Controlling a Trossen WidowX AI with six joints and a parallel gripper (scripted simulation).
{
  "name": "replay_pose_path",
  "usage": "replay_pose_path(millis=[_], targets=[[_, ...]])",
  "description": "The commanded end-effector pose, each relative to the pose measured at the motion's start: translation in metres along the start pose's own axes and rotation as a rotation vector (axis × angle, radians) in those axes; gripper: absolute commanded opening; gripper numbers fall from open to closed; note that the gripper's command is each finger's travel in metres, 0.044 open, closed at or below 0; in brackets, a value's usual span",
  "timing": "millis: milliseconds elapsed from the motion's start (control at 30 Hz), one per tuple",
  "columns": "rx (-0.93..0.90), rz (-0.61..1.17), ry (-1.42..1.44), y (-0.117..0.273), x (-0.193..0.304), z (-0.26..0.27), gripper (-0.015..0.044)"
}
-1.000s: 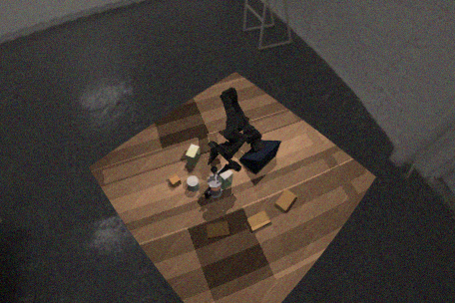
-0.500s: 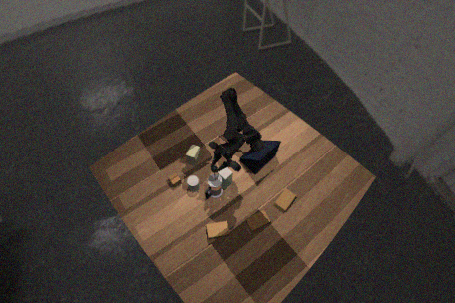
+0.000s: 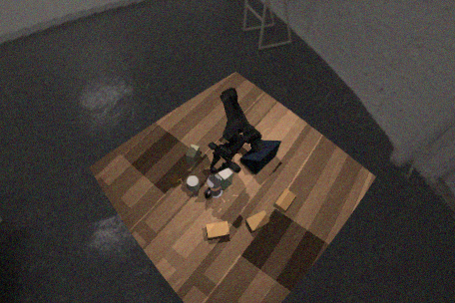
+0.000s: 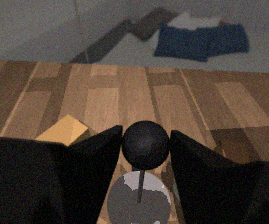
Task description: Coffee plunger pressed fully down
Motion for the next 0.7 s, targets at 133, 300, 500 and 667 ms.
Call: replay_pose_path(millis=[133,300,500,667], targets=[[-0.008,0.025,0.011,-0.014,0.016,0.006,0.0129],[-0.009,0.025,0.011,-0.019,0.023,0.008,0.0129],[-0.009,0.026,0.011,-0.025,0.031,0.009,0.0129],[-0.009,0.026,0.011,-0.029,0.037,0.011,0.0129]])
Point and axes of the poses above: the point midway between the two fingers, 35 mm back from their tips, its own y axis back along the fingers, its own z axis across the jaws, x = y × z, the point moved 10 cm from there along y, back along the fingers, and after that the axes turned 9 degrees about y, right-handed, at the moved point
